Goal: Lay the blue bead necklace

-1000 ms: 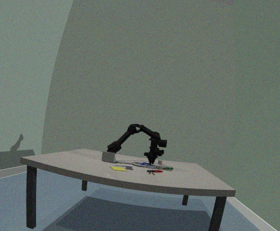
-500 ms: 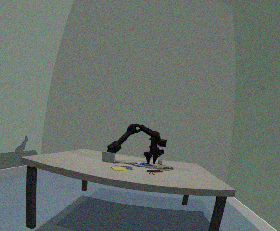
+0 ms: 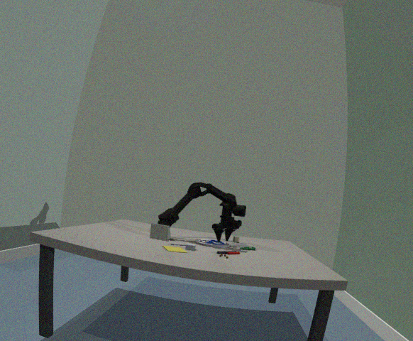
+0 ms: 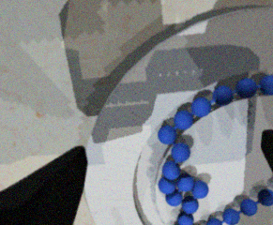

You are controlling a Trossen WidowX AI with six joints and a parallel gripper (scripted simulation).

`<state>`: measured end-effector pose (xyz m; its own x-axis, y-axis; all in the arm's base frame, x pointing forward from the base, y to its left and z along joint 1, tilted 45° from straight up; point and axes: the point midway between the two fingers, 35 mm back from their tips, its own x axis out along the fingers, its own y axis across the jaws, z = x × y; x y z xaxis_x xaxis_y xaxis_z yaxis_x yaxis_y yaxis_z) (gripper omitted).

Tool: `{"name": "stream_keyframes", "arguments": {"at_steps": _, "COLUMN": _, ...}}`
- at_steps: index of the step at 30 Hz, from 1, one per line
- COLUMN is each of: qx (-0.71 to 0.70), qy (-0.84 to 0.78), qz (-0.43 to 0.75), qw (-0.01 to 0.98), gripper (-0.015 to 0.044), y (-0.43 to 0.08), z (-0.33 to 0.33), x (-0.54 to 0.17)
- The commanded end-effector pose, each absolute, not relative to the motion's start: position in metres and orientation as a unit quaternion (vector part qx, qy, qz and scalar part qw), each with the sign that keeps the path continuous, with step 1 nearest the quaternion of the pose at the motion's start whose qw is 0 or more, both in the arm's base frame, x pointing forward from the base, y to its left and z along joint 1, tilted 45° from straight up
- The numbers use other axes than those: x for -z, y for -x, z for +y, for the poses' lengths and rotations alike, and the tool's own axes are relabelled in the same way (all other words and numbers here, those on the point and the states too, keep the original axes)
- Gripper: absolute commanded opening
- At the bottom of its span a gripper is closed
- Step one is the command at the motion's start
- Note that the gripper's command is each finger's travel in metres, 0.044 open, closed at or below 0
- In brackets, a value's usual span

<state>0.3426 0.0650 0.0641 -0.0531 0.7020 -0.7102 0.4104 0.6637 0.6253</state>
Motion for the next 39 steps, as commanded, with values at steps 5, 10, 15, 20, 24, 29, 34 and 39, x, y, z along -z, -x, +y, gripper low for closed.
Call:
{"name": "stream_keyframes", "arguments": {"at_steps": 5, "qx": -0.179, "qy": -0.349, "qz": 0.702, "qw": 0.595, "gripper": 0.023, "y": -0.328, "z": 0.049, "x": -0.091}}
{"name": "stream_keyframes", "arguments": {"at_steps": 10, "qx": -0.179, "qy": -0.349, "qz": 0.702, "qw": 0.595, "gripper": 0.012, "y": -0.328, "z": 0.053, "x": -0.087}}
{"name": "stream_keyframes", "arguments": {"at_steps": 15, "qx": -0.18, "qy": -0.35, "qz": 0.697, "qw": 0.599, "gripper": 0.012, "y": -0.331, "z": 0.054, "x": -0.086}}
{"name": "stream_keyframes", "arguments": {"at_steps": 20, "qx": -0.18, "qy": -0.35, "qz": 0.698, "qw": 0.599, "gripper": 0.012, "y": -0.33, "z": 0.058, "x": -0.082}}
{"name": "stream_keyframes", "arguments": {"at_steps": 24, "qx": -0.18, "qy": -0.35, "qz": 0.699, "qw": 0.598, "gripper": 0.012, "y": -0.329, "z": 0.063, "x": -0.077}}
{"name": "stream_keyframes", "arguments": {"at_steps": 29, "qx": -0.18, "qy": -0.349, "qz": 0.7, "qw": 0.596, "gripper": 0.012, "y": -0.328, "z": 0.068, "x": -0.072}}
{"name": "stream_keyframes", "arguments": {"at_steps": 34, "qx": -0.18, "qy": -0.349, "qz": 0.701, "qw": 0.595, "gripper": 0.012, "y": -0.327, "z": 0.074, "x": -0.066}}
{"name": "stream_keyframes", "arguments": {"at_steps": 39, "qx": -0.18, "qy": -0.349, "qz": 0.702, "qw": 0.595, "gripper": 0.012, "y": -0.326, "z": 0.077, "x": -0.063}}
